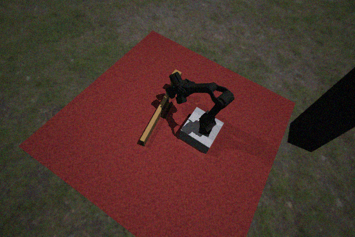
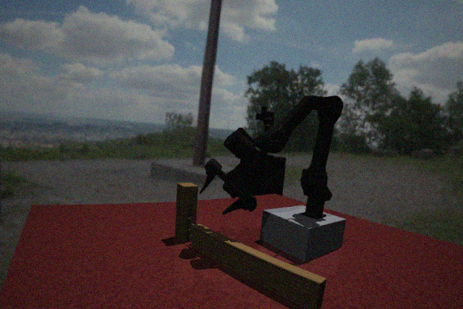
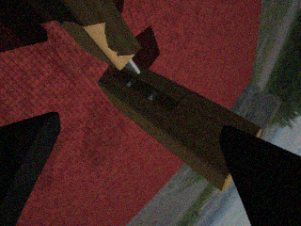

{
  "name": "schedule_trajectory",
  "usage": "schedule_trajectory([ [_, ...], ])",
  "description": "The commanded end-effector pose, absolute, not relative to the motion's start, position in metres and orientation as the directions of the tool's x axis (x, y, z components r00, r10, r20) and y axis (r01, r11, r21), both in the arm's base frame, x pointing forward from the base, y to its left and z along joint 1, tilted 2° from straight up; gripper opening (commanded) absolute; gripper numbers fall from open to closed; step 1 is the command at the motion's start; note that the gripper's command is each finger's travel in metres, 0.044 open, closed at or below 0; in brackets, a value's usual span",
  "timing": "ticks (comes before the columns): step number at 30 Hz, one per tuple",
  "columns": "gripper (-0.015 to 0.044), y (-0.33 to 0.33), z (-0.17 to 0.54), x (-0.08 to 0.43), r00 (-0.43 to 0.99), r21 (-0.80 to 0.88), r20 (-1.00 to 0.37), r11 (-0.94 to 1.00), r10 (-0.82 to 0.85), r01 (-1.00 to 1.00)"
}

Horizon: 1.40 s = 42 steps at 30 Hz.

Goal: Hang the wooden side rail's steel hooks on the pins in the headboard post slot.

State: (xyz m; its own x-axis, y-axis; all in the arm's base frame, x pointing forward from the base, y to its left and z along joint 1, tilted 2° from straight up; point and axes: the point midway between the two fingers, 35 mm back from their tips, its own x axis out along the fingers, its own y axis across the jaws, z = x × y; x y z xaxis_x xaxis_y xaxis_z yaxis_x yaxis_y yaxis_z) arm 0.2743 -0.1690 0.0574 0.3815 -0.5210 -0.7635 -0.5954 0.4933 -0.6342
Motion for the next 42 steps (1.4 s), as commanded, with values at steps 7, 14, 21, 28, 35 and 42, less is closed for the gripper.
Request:
schedule_trajectory([
  [7, 0.044, -0.158, 0.051, 0.283, 0.367, -0.501, -0.653, 0.741, -0.662, 0.447],
  [14, 0.044, -0.156, 0.056, 0.286, 0.363, -0.257, -0.592, 0.596, -0.719, 0.761],
  [21, 0.044, -0.155, 0.061, 0.287, 0.359, 0.073, -0.538, 0.382, -0.763, 0.921],
  [28, 0.044, -0.155, 0.061, 0.287, 0.358, 0.116, -0.532, 0.353, -0.767, 0.929],
  [35, 0.044, -0.155, 0.061, 0.287, 0.358, 0.116, -0.532, 0.353, -0.767, 0.929],
  [42, 0.044, -0.155, 0.061, 0.287, 0.358, 0.116, -0.532, 0.353, -0.767, 0.929],
])
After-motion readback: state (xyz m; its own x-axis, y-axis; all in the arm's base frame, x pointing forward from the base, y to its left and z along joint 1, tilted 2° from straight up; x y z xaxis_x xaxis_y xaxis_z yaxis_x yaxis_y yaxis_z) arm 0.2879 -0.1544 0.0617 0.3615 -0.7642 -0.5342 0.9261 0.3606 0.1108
